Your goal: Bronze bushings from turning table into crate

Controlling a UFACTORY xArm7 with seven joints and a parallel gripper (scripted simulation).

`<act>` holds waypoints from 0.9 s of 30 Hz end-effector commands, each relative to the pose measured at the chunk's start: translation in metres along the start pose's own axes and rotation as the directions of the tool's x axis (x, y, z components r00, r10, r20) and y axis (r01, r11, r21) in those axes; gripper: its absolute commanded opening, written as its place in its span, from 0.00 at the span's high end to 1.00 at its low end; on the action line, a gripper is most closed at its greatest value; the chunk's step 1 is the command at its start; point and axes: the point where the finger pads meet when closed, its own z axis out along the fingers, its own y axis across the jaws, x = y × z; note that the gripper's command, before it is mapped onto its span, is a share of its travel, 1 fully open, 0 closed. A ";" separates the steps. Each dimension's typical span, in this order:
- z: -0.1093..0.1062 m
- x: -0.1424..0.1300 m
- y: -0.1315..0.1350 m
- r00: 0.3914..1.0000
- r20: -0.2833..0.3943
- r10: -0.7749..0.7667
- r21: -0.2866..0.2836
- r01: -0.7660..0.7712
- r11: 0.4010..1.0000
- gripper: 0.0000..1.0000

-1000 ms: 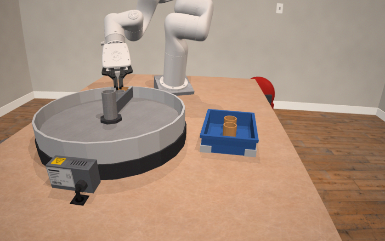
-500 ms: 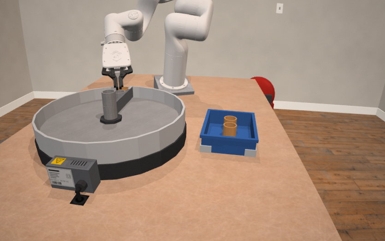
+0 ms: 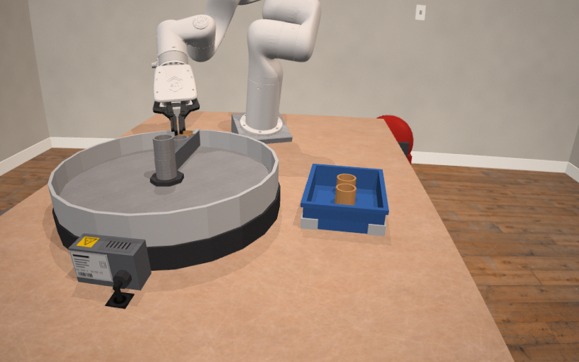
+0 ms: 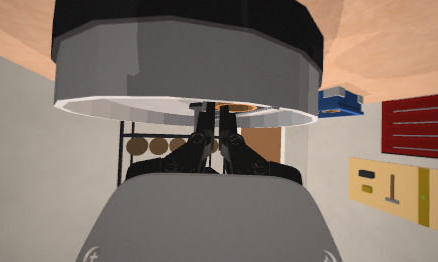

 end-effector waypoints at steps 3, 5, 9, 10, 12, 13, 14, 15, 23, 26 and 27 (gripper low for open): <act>-0.002 -0.002 0.000 1.000 -0.001 -0.001 0.000 0.001 1.000 1.00; -0.005 -0.004 0.000 1.000 -0.001 -0.001 0.000 0.001 1.000 1.00; -0.012 -0.010 0.000 1.000 -0.001 -0.001 0.000 0.001 1.000 1.00; -0.012 -0.010 0.000 1.000 -0.001 -0.001 0.000 0.001 1.000 1.00; -0.014 -0.012 0.000 1.000 -0.001 -0.001 0.000 0.001 1.000 1.00; -0.017 -0.014 0.000 1.000 -0.001 -0.001 0.000 0.001 1.000 1.00; -0.020 -0.016 0.000 1.000 -0.001 -0.001 0.000 0.001 1.000 1.00; -0.023 -0.019 0.000 1.000 -0.001 -0.001 0.000 0.001 1.000 1.00; -0.052 -0.043 0.000 1.000 -0.001 -0.001 0.000 0.001 1.000 1.00; -0.063 -0.053 0.000 1.000 -0.001 -0.001 0.000 0.001 1.000 1.00; -0.063 -0.053 0.000 1.000 -0.001 -0.001 0.000 0.001 1.000 1.00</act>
